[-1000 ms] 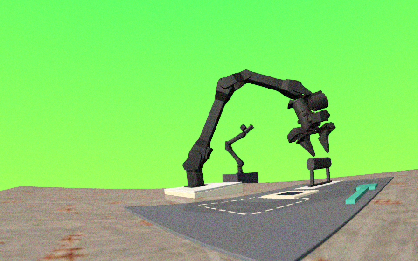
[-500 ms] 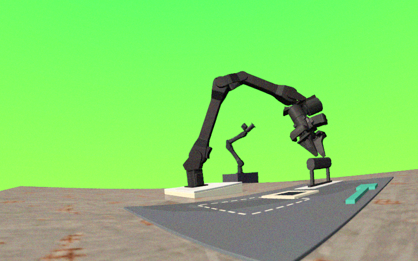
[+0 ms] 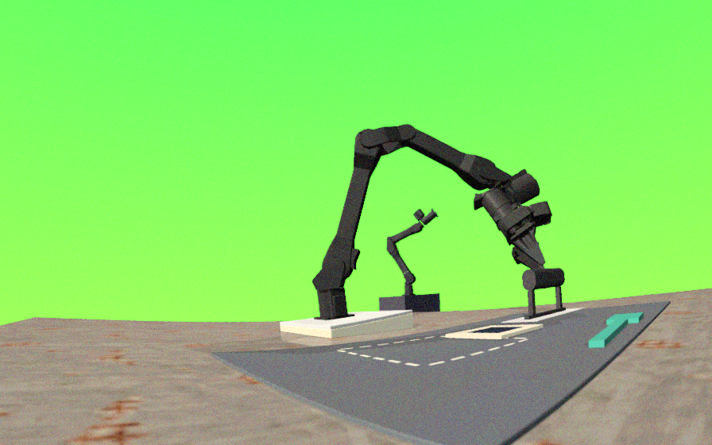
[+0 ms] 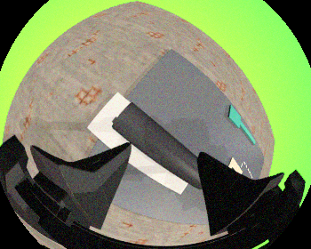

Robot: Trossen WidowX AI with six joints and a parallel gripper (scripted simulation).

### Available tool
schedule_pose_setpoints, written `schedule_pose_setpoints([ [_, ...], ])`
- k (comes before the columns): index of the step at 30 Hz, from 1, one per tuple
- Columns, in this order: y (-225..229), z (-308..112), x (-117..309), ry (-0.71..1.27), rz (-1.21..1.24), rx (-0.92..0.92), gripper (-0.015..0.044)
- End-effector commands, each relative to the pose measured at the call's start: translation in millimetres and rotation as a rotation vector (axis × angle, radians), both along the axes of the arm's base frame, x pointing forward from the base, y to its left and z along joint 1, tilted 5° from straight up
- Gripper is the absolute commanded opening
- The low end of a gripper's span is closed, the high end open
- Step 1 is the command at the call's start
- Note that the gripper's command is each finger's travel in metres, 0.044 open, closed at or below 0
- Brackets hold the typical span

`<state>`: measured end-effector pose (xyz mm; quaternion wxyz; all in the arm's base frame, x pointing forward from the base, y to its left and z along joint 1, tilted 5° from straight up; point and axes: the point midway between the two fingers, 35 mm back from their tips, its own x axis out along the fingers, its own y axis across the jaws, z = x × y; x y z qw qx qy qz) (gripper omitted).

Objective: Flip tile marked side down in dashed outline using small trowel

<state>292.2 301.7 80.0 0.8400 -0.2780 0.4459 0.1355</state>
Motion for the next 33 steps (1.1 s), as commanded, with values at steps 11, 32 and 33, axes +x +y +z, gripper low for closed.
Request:
schedule_pose_setpoints([
  [11,-13,-6,-9,-0.127,0.376,-0.297,0.0300],
  [32,-32,-9,-22,-0.246,0.743,-0.683,0.0300],
  [33,-32,-9,-22,-0.246,0.743,-0.683,0.0300],
])
